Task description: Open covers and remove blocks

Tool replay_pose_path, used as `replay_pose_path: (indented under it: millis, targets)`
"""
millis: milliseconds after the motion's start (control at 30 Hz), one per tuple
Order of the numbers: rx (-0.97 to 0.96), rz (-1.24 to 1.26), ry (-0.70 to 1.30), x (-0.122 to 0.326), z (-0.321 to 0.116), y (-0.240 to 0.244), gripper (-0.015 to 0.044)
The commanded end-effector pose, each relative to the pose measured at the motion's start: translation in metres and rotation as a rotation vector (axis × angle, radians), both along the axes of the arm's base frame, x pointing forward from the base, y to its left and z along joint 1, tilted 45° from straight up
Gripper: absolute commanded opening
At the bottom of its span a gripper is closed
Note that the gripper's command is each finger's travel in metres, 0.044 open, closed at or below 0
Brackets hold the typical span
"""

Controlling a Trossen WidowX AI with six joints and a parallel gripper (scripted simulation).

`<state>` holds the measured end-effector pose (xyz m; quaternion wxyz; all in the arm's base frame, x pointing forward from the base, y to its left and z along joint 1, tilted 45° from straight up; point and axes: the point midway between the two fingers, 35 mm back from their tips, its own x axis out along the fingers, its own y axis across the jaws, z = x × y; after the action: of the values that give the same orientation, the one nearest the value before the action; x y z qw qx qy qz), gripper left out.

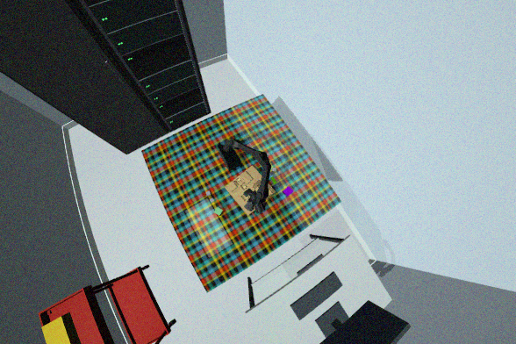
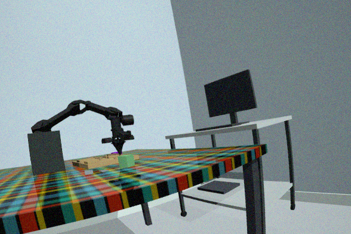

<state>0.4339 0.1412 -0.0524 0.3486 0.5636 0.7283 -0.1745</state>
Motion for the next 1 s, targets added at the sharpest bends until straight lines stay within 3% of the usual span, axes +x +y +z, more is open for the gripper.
replay_pose_path:
  millis: [0, 967]
  targets:
    - [0.002, -0.002, -0.008, 0.003, 0.006, -0.006, 0.0000]
    - [0.003, -0.002, 0.001, 0.000, 0.025, -0.027, 0.0000]
